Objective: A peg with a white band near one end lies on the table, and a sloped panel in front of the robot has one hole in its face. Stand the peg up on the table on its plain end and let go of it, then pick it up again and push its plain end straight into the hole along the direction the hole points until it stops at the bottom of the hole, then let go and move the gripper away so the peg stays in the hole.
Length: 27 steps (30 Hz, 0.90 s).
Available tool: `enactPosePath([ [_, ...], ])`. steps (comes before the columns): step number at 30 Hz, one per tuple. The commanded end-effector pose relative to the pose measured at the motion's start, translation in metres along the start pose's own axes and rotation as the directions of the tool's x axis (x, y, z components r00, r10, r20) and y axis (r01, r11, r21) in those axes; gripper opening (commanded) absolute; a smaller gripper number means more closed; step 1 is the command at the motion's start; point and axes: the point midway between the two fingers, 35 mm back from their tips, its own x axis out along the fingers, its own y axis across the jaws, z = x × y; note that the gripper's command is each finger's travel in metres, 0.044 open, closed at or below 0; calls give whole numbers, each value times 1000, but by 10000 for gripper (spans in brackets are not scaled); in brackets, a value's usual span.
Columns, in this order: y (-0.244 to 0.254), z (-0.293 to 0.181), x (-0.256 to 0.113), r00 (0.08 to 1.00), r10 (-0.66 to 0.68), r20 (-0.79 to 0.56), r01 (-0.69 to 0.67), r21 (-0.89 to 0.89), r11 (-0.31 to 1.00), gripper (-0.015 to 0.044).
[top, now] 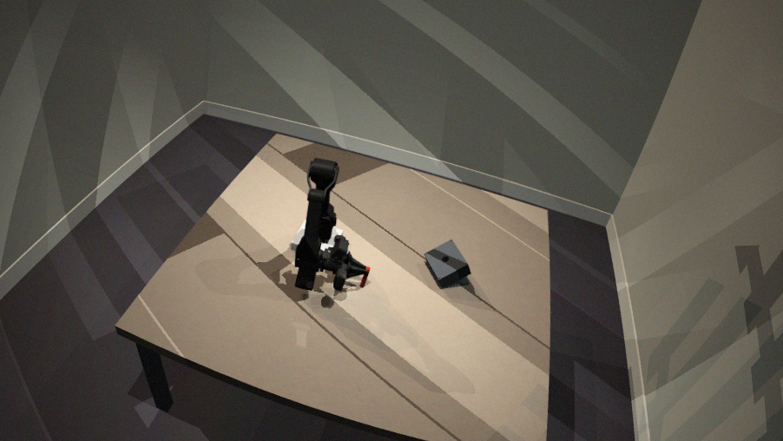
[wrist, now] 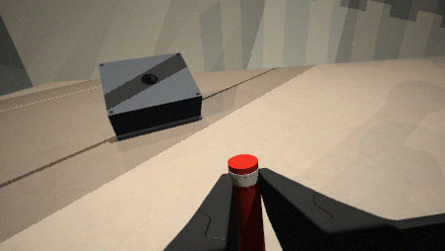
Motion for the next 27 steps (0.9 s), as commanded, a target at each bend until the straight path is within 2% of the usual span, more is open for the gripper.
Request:
enactPosePath([
  [1,0,-2,-1,1000,0,-1,0,0,1000,50],
  [6,0,0,-1,1000,-2,3,2,0,1000,56],
  [9,0,0,-1,1000,-2,4,2,0,1000,130],
  [27,0,0,-1,1000,-2,4,2,0,1000,130],
])
